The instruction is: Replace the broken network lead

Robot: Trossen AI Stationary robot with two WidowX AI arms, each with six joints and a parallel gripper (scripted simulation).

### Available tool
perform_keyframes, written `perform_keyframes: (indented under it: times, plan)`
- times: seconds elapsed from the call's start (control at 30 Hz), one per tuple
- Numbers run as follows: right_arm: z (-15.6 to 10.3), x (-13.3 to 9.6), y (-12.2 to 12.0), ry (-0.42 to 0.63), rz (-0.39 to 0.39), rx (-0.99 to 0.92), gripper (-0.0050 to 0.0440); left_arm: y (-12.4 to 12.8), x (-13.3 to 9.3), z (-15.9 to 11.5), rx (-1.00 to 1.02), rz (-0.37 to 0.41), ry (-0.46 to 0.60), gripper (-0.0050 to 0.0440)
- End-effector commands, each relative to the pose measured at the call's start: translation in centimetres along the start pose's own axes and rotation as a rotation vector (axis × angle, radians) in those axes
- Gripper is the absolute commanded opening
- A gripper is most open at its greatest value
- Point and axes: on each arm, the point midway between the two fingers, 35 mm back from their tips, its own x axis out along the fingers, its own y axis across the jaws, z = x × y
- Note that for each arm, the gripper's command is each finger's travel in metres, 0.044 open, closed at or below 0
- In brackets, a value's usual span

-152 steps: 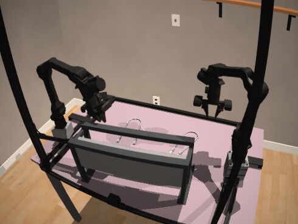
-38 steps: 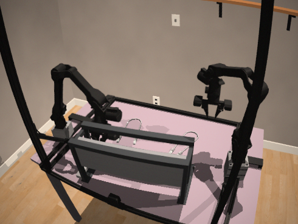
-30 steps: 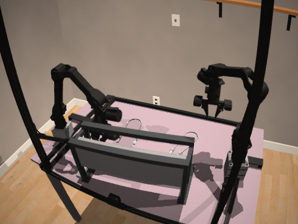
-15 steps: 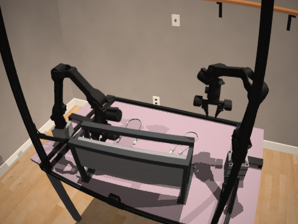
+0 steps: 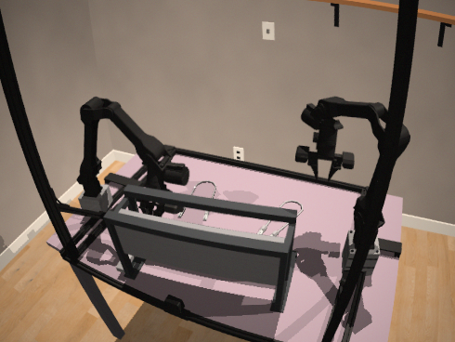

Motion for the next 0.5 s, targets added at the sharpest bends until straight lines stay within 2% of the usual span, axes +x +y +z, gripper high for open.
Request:
perform_keyframes:
  times: [0.0, 0.17, 0.2, 0.47]
  plan:
    - [0.00, 0.00, 0.00, 0.000, 0.000, 0.000, 0.0176, 0.31, -1.80, 3.24, -0.066, -0.016, -0.070, 0.0055]
    - [0.00, 0.00, 0.00, 0.000, 0.000, 0.000, 0.0176, 0.31, -1.80, 3.24, -0.066, -0.016, -0.070, 0.0055]
    - [0.00, 0.00, 0.00, 0.000, 0.000, 0.000, 0.0176, 0.28, -1.95, 3.50, 0.002, 0.000, 0.002, 0.0055]
    - [0.00, 0.00, 0.00, 0.000, 0.000, 0.000, 0.0176, 0.28, -1.95, 3.50, 0.002, 0.000, 0.002, 0.0055]
